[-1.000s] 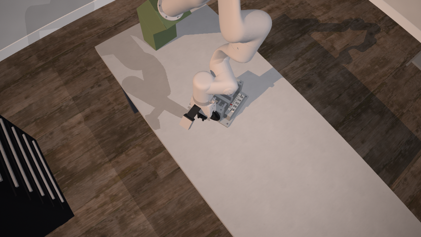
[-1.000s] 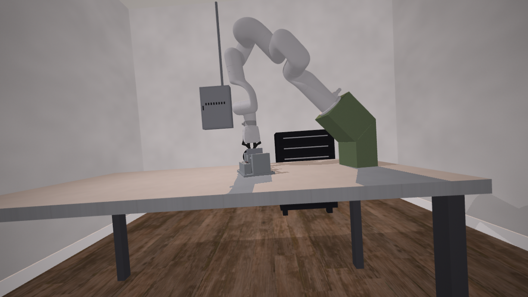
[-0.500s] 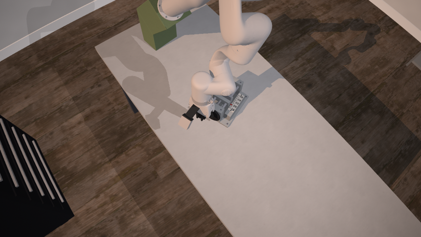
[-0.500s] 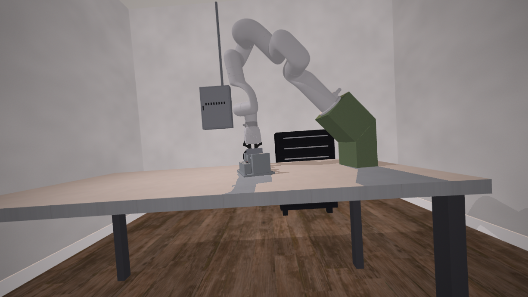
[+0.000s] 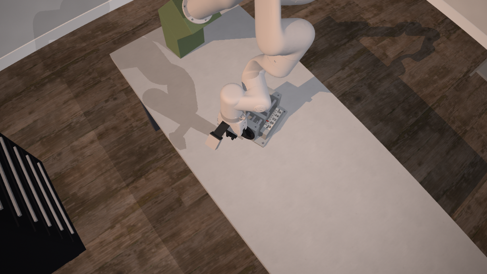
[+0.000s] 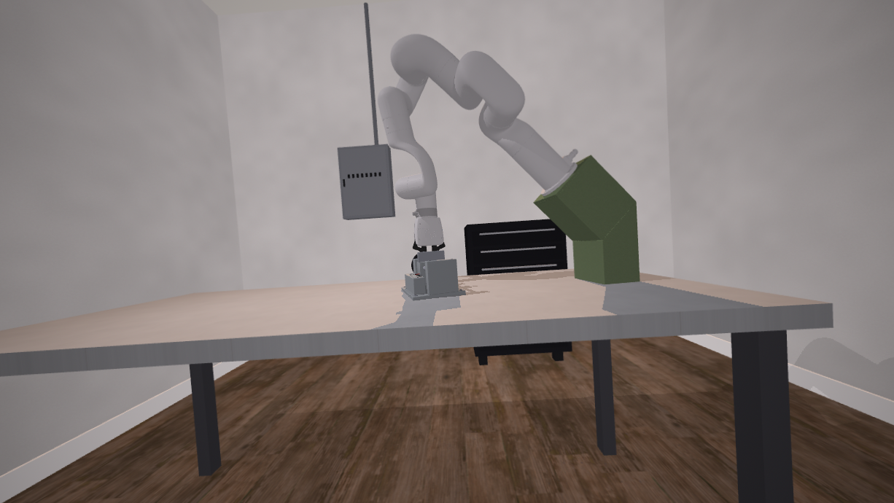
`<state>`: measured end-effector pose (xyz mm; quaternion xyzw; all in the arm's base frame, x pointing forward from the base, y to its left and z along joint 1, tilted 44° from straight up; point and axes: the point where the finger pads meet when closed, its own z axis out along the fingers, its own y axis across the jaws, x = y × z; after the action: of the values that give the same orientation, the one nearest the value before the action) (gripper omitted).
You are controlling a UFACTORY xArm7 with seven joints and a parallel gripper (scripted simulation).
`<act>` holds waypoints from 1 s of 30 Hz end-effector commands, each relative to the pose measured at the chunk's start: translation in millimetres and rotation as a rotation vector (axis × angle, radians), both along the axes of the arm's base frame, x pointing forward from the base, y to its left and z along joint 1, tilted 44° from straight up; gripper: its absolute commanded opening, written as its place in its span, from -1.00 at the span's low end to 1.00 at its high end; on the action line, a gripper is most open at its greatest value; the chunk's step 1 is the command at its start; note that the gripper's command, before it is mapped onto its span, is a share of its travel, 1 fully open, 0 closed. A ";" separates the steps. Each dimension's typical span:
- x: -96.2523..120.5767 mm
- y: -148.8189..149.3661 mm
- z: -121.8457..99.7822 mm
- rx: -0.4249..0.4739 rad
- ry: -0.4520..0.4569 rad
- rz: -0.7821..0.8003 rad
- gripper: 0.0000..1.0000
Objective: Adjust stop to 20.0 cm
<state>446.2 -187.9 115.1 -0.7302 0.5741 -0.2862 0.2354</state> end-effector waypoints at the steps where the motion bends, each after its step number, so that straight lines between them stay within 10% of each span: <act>1: 1.0 -1.0 -1.8 -0.001 -0.001 -0.002 -0.88; 30: 10.7 -1.1 -13.7 -0.001 -0.001 -0.002 -0.88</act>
<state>455.8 -188.2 101.7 -0.7301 0.5741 -0.2863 0.2354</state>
